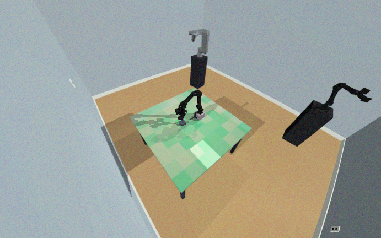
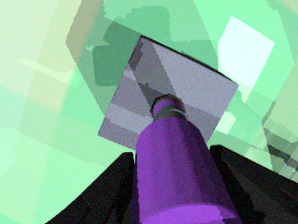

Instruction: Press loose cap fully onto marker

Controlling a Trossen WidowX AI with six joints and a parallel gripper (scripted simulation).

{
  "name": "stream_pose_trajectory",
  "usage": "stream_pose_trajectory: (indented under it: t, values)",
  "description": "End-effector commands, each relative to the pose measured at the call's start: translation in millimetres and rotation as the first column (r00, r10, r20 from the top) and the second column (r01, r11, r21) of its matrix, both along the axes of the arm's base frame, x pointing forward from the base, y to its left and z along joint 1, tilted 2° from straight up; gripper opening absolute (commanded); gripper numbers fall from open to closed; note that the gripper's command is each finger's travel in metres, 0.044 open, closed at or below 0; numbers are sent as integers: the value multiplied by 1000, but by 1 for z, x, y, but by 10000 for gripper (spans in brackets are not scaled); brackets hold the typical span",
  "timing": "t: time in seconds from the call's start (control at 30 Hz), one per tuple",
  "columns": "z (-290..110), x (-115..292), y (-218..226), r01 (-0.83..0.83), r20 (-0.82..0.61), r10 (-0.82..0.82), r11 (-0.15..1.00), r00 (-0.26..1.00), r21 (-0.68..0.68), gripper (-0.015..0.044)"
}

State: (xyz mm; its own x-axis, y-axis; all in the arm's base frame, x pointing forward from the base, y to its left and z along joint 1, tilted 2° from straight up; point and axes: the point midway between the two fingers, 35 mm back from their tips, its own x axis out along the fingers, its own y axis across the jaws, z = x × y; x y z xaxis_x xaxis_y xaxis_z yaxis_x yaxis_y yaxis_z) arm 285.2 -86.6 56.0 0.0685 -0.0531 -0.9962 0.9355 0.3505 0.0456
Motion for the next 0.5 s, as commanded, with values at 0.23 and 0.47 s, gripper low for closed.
stream_pose_trajectory:
  t: [0.23, 0.47]
  values:
    - [-31, -1, -1, -4, -25, 5, 1000, 1000, 14, 0]
    - [-42, 0, -3, -4, -25, 5, 1000, 1000, 13, 0]
